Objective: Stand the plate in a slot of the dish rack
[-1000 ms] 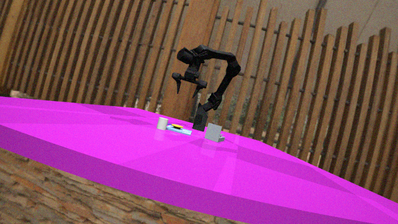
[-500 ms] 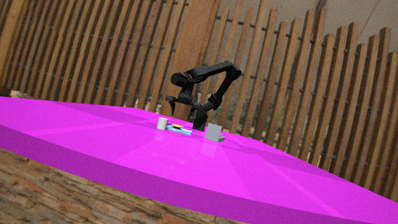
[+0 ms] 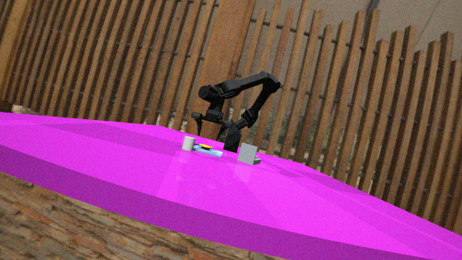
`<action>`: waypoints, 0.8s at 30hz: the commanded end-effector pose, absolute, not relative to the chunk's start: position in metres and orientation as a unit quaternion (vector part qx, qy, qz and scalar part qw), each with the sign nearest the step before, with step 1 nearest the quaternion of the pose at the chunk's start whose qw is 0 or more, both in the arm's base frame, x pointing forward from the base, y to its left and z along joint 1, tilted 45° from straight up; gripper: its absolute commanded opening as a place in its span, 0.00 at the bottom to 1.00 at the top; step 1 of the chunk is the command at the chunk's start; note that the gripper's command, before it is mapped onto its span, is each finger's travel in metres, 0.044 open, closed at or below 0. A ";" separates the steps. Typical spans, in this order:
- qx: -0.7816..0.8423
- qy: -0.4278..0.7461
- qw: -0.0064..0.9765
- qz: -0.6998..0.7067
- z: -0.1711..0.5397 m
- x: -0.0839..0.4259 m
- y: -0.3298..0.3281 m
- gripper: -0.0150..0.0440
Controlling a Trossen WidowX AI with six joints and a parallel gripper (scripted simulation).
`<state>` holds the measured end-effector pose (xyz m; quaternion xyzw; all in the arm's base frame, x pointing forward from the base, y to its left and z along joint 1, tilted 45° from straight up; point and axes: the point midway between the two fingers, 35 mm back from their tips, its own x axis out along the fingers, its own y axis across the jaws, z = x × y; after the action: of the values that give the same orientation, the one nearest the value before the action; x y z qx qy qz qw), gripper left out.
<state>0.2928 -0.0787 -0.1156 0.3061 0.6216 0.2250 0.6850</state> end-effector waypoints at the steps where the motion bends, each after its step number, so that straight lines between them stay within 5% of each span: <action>1: 0.310 0.623 0.682 0.226 -0.121 0.292 -0.072 0.93; 24: 0.311 0.623 0.681 0.227 -0.146 0.294 -0.045 0.93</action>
<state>0.2957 -0.0508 -0.1430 0.3070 0.6212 0.2259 0.6847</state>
